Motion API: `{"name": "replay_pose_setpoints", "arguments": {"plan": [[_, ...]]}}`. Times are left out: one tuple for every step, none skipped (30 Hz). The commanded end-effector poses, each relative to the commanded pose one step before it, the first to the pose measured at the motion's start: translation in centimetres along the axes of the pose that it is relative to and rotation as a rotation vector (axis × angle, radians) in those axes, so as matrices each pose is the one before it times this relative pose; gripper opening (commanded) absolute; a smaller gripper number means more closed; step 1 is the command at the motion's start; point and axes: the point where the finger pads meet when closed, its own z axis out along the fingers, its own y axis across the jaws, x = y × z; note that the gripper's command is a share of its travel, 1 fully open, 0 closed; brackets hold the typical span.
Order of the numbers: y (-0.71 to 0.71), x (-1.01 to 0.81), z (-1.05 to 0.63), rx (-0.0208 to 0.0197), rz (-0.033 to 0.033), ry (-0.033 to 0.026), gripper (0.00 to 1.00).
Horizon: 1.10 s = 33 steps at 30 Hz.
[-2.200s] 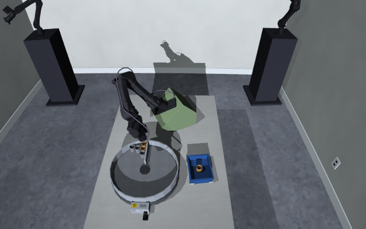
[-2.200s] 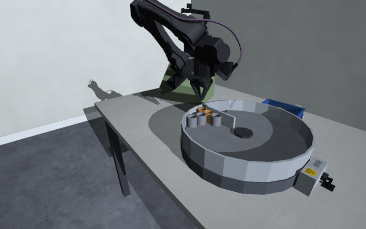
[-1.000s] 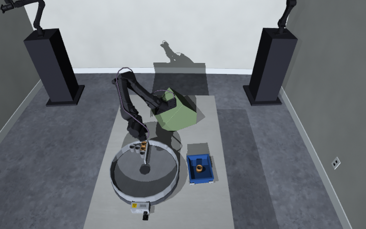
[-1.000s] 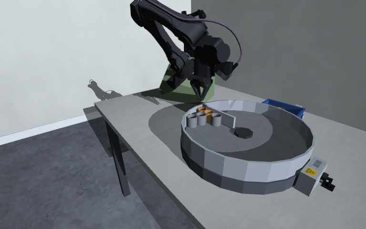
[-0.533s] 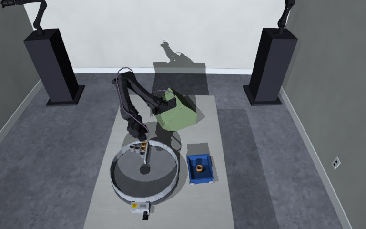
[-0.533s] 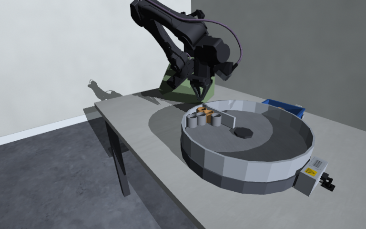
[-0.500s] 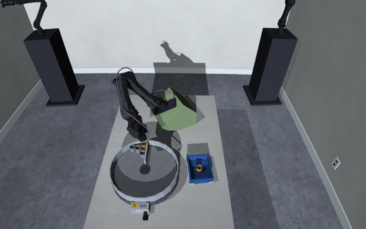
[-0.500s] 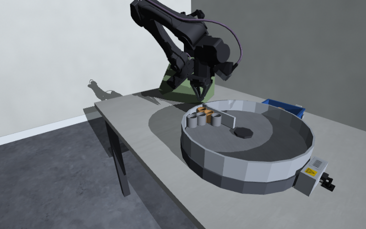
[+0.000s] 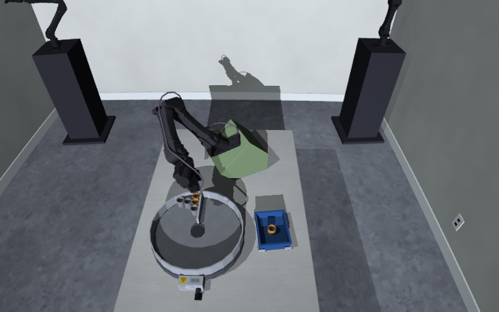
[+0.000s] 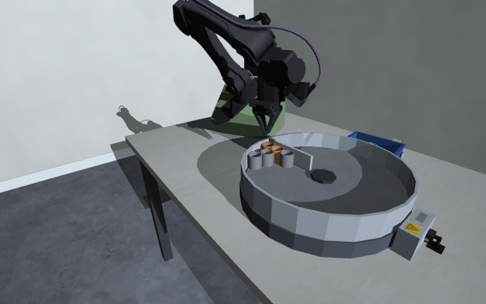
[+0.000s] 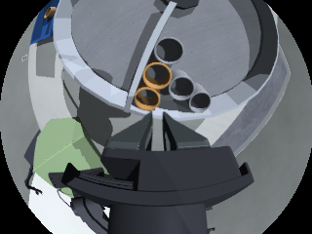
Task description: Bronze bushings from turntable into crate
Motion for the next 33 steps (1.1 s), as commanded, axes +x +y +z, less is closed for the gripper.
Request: {"name": "replay_pose_setpoints", "arguments": {"plan": [[0.048,-0.103,-0.405,0.00414,0.01472,-0.03762,0.13],[0.000,0.000,0.000,0.00000,0.00000,0.00000,0.13],[0.000,0.000,0.000,0.00000,0.00000,0.00000,0.13],[0.000,0.000,0.000,0.00000,0.00000,0.00000,0.13],[0.000,0.000,0.000,0.00000,0.00000,0.00000,0.13],[0.000,0.000,0.000,0.00000,0.00000,0.00000,0.13],[0.000,0.000,0.000,0.00000,0.00000,0.00000,0.13],[0.000,0.000,0.000,0.00000,0.00000,0.00000,0.13],[0.000,0.000,0.000,0.00000,0.00000,0.00000,0.13],[0.000,0.000,0.000,0.00000,0.00000,0.00000,0.13],[0.000,0.000,0.000,0.00000,0.00000,0.00000,0.13],[0.000,0.000,0.000,0.00000,0.00000,0.00000,0.13],[0.000,0.000,0.000,0.00000,0.00000,0.00000,0.13],[0.000,0.000,0.000,0.00000,0.00000,0.00000,0.13],[0.000,0.000,0.000,0.00000,0.00000,0.00000,0.13],[0.000,0.000,0.000,0.00000,0.00000,0.00000,0.13],[0.000,0.000,0.000,0.00000,0.00000,0.00000,0.13],[0.000,0.000,0.000,0.00000,0.00000,0.00000,0.13],[0.000,0.000,0.000,0.00000,0.00000,0.00000,0.13],[0.000,0.000,0.000,0.00000,0.00000,0.00000,0.13],[0.000,0.000,0.000,0.00000,0.00000,0.00000,0.13],[0.000,0.000,0.000,0.00000,0.00000,0.00000,0.13],[-0.031,0.040,0.048,0.00006,-0.00028,0.00135,0.13],[-0.160,0.203,0.250,0.00083,0.00611,0.00681,0.13],[-0.001,0.008,0.260,0.00020,-0.00004,-0.00005,0.13],[-0.001,0.010,0.383,0.00027,-0.00005,-0.00007,0.13],[-0.001,0.013,0.454,0.00033,-0.00007,-0.00008,0.13],[0.364,-0.009,0.884,-0.00875,-0.01338,0.01503,0.13],[0.241,0.001,0.669,-0.00599,-0.00860,0.00967,0.13],[0.002,0.007,0.267,-0.00008,0.00004,-0.00010,0.13],[0.000,0.005,0.125,-0.00002,0.00002,-0.00005,0.13],[-0.262,0.013,-0.286,0.00674,0.00932,-0.01061,0.13],[-0.044,-0.386,-0.659,0.00774,-0.00147,-0.02698,0.13]]}}
